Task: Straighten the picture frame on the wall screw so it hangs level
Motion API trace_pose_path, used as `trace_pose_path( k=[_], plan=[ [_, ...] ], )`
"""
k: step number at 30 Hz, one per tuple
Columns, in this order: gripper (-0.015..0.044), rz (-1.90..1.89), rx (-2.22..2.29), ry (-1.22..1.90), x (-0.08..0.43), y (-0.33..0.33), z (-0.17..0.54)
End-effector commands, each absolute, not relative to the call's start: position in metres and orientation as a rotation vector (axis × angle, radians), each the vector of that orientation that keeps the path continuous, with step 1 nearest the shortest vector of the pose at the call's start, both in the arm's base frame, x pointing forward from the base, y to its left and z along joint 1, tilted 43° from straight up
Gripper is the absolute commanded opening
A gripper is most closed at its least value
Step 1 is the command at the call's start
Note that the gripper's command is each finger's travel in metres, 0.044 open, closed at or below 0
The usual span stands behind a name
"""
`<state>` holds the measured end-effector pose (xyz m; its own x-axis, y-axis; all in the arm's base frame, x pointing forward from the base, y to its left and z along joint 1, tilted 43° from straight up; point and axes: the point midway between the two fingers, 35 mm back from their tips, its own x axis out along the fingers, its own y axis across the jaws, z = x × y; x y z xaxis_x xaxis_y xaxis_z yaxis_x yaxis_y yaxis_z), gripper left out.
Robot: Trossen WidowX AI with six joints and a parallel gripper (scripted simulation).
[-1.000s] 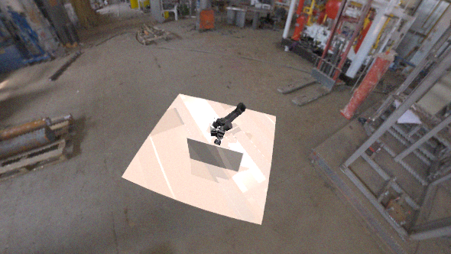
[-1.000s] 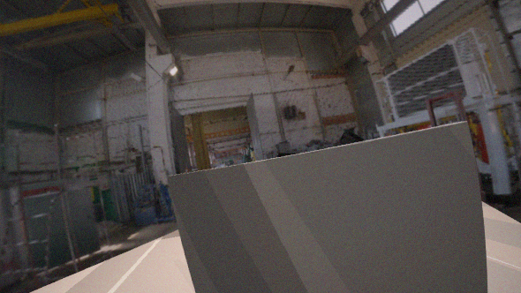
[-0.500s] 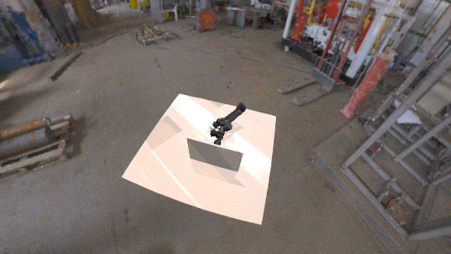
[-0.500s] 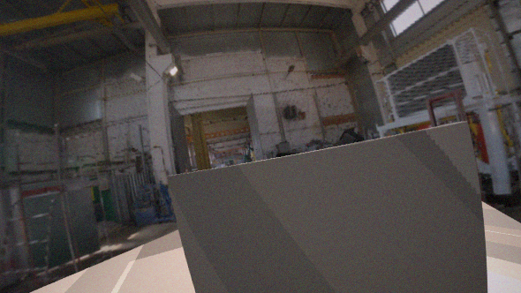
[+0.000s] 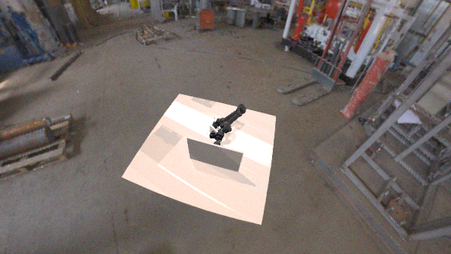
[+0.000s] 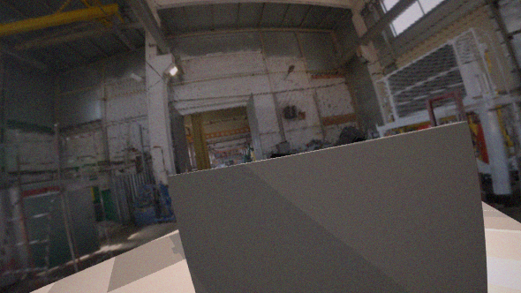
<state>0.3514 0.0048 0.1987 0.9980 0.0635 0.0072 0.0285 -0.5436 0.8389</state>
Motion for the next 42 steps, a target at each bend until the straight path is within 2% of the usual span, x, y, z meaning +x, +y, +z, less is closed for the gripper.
trace_pose_path(
  k=[1,15,21,28,30,42],
  plan=[
    [0.0260,0.047,2.150,0.061,0.3574,0.0052,0.1996],
    [0.0260,0.048,2.150,0.060,0.3626,0.0056,0.1990],
    [0.0103,0.048,2.150,0.060,0.3626,0.0056,0.1990],
    [0.0056,0.048,2.150,0.060,0.3626,0.0056,0.1990],
    [0.0003,0.048,2.150,0.060,0.3626,0.0056,0.1990],
    [0.0000,0.048,2.150,0.060,0.3625,0.0048,0.2002]
  ],
)
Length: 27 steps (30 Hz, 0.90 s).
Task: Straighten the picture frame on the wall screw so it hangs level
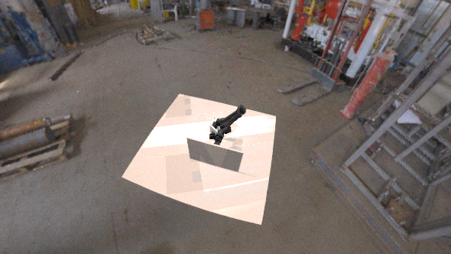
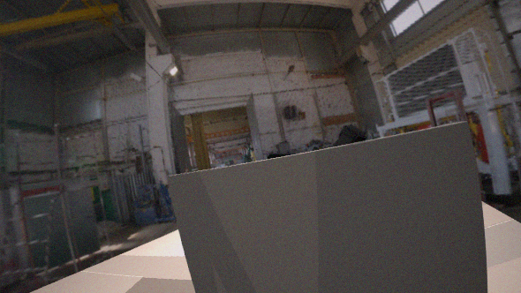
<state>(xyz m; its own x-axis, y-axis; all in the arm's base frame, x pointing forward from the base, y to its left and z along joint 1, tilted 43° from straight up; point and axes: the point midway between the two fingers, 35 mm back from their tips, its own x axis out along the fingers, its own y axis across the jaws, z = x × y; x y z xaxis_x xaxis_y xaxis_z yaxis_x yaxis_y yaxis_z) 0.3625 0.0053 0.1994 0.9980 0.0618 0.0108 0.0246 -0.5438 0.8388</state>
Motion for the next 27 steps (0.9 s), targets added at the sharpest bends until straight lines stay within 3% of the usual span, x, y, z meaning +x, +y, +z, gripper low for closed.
trace_pose_path(
  k=[1,27],
  plan=[
    [0.0000,0.048,2.150,0.060,0.3625,0.0046,0.2004],
    [0.0000,0.047,2.150,0.060,0.3628,0.0000,0.2075]
  ],
)
